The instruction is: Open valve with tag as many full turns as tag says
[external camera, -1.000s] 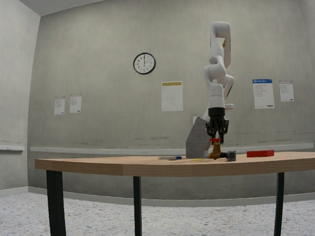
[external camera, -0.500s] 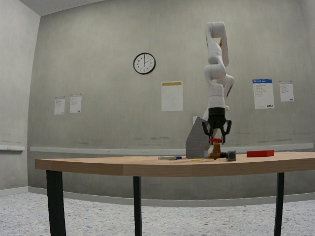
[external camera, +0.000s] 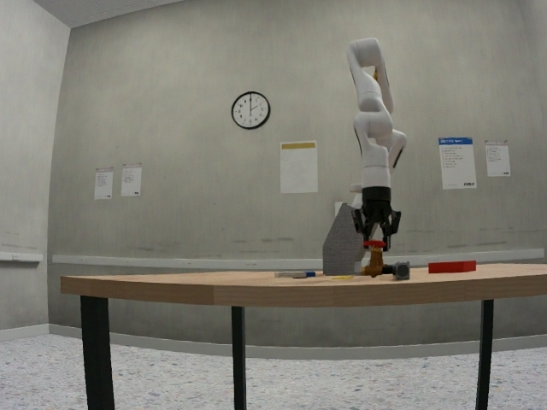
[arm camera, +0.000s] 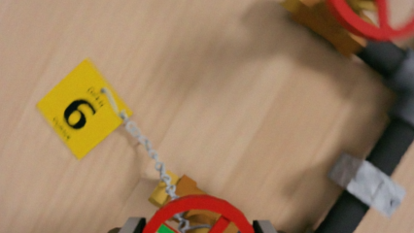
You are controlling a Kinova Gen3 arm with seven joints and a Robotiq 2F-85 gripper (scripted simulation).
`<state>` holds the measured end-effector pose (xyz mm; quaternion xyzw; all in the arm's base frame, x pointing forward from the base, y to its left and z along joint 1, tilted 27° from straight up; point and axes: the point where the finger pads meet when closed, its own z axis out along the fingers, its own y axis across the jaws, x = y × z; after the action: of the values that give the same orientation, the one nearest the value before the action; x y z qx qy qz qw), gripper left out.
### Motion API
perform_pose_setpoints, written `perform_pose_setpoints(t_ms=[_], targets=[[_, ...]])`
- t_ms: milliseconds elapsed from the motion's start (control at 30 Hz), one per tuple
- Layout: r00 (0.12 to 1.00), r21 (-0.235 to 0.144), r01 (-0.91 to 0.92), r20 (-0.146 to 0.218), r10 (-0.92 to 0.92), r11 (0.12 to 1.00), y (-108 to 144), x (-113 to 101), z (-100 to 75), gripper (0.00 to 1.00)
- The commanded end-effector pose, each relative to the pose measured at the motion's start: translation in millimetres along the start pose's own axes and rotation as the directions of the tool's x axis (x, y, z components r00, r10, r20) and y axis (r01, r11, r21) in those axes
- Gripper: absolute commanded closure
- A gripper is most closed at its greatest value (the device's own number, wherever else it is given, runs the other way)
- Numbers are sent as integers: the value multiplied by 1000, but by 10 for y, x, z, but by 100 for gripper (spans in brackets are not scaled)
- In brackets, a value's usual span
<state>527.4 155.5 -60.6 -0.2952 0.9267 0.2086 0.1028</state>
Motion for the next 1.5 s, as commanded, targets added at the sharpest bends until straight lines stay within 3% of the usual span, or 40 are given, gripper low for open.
perform_pose_setpoints(t_ms=[0, 300, 367, 633, 867, 1400, 1433, 1467], targets=[[984, -7, 179, 4, -179, 984, -6, 0, -7, 48], [848, -6, 530, 6, -530, 848, -6, 0, -7, 48], [848, -6, 530, 6, -530, 848, -6, 0, -7, 48], [704, -4, 710, 7, -710, 704, -6, 0, -7, 48], [616, -3, 788, 8, -788, 616, -6, 0, -6, 48], [569, -3, 822, 8, -822, 569, -6, 0, -7, 48], [569, -3, 822, 8, -822, 569, -6, 0, -7, 0], [569, -3, 822, 8, -822, 569, -6, 0, -7, 0]])
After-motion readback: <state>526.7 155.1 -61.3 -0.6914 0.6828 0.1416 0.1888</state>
